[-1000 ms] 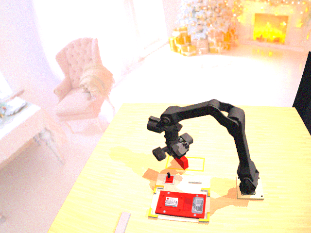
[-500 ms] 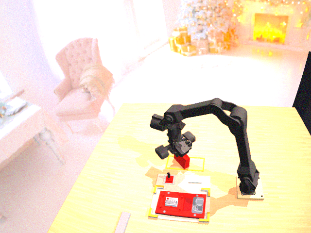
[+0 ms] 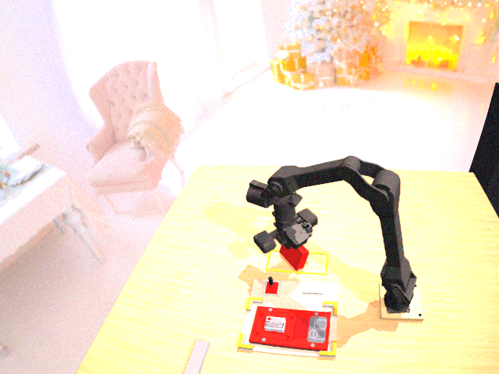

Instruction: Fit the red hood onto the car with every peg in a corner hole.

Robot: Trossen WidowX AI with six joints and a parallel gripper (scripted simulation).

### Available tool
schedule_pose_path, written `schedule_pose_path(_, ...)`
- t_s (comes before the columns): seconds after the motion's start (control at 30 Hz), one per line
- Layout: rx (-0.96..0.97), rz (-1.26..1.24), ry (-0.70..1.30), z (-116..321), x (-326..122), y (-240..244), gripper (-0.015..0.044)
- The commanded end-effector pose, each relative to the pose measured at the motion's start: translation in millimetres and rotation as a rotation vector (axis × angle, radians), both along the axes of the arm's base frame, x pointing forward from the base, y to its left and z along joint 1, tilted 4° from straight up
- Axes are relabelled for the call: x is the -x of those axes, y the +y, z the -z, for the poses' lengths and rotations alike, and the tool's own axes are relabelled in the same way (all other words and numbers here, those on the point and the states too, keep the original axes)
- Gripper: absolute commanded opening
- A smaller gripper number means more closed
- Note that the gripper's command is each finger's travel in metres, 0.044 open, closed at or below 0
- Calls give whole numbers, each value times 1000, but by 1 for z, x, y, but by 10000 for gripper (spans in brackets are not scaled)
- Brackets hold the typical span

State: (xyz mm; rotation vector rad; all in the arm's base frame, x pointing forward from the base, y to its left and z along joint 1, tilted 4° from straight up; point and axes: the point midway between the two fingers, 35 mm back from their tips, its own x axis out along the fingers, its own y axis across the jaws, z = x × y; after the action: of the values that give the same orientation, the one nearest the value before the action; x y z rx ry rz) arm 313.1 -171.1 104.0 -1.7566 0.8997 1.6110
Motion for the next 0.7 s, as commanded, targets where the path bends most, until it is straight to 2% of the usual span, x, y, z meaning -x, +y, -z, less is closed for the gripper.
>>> schedule_pose_path(0.0, 1, -3, 1, 1, 4, -2, 0)
schedule_pose_path(0.27, 1, -3, 1, -5, 8, -6, 0)
schedule_pose_path(0.53, 1, -3, 1, -74, 8, 2, 0)
schedule_pose_path(0.67, 1, -3, 1, -80, 9, 3, 0)
